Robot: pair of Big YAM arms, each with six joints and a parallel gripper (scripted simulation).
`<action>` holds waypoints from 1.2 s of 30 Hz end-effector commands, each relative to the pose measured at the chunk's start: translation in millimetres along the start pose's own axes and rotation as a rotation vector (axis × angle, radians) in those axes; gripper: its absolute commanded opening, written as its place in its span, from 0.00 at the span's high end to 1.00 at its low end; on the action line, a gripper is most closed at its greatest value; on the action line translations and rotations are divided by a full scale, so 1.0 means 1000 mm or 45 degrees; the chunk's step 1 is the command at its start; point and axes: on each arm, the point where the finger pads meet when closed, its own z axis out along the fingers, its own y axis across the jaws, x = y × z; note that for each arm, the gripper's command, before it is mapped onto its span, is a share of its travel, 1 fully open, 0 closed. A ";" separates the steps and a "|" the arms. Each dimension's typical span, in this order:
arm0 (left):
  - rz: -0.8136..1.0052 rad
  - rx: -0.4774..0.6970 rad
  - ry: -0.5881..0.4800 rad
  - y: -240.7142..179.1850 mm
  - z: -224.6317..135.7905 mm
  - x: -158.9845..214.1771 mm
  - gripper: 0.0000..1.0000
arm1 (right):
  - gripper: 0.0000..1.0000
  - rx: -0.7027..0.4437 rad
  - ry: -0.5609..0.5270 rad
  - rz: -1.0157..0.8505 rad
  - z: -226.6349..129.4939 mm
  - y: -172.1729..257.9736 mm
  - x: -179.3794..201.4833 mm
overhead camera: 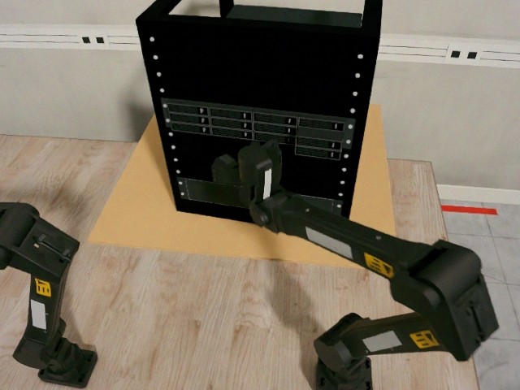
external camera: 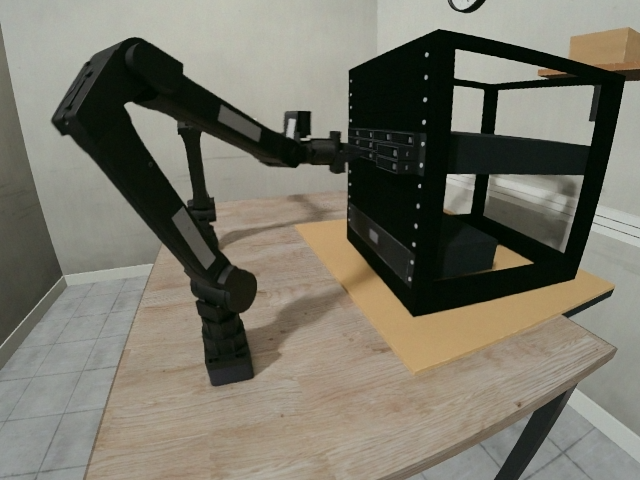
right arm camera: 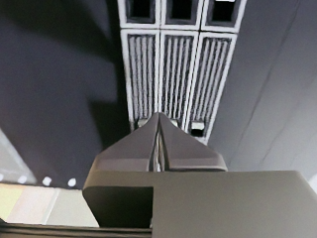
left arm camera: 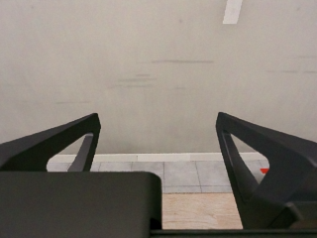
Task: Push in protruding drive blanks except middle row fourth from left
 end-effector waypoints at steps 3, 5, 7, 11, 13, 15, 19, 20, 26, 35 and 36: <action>-0.018 0.002 -0.069 0.001 -0.003 -0.038 0.00 | 1.00 0.036 -0.040 0.055 -0.036 -0.023 -0.003; -0.018 0.002 -0.069 0.001 -0.003 -0.038 0.00 | 1.00 0.035 -0.040 0.055 -0.051 -0.022 -0.003; -0.018 0.002 -0.069 0.001 -0.003 -0.038 0.00 | 1.00 0.034 -0.040 0.054 -0.063 -0.022 -0.003; -0.018 0.002 -0.069 0.001 -0.003 -0.038 0.00 | 1.00 0.037 -0.040 0.061 -0.074 -0.025 -0.003; -0.018 0.002 -0.069 0.001 -0.003 -0.038 0.00 | 1.00 0.052 -0.033 0.091 -0.069 -0.041 -0.008; -0.018 0.002 -0.069 0.001 -0.003 -0.038 0.00 | 1.00 0.041 -0.011 0.070 -0.066 -0.031 0.000; -0.018 0.002 -0.069 0.001 -0.003 -0.038 0.00 | 1.00 0.033 -0.020 0.054 -0.069 -0.018 0.011; -0.018 0.002 -0.069 0.001 -0.003 -0.038 0.00 | 1.00 0.033 -0.020 0.054 -0.069 -0.018 0.011; -0.018 0.002 -0.069 0.001 -0.003 -0.038 0.00 | 1.00 0.033 -0.020 0.051 -0.068 -0.003 0.052; -0.018 0.002 -0.069 0.001 -0.003 -0.038 0.00 | 1.00 0.034 -0.019 0.047 -0.068 0.019 0.109; -0.018 0.002 -0.069 0.001 -0.003 -0.038 0.00 | 1.00 0.034 -0.019 0.047 -0.068 0.019 0.109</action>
